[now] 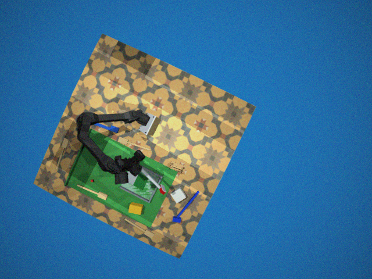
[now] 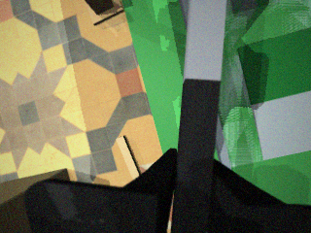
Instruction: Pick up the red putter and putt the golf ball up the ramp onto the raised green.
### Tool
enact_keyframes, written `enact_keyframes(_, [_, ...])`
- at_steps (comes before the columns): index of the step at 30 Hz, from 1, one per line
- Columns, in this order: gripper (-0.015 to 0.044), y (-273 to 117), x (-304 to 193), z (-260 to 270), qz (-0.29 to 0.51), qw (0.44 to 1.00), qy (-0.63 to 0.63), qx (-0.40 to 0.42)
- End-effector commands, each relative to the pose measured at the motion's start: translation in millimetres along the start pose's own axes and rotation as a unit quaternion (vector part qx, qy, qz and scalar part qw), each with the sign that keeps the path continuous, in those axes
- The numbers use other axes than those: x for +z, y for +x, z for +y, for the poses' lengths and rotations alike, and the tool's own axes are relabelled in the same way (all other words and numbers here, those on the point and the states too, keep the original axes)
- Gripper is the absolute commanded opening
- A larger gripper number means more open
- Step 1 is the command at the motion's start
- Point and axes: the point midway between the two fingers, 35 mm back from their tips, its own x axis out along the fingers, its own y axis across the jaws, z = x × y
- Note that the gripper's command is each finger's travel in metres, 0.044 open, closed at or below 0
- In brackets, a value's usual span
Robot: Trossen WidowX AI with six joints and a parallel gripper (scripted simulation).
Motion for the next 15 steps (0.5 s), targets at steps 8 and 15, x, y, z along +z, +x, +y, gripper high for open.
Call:
enact_keyframes(8, [0.0000, -23, -71, -35, 0.017, 0.985, 0.172, -0.020])
enact_keyframes(15, [0.0000, -34, -118, -47, 0.031, 0.960, 0.276, -0.033])
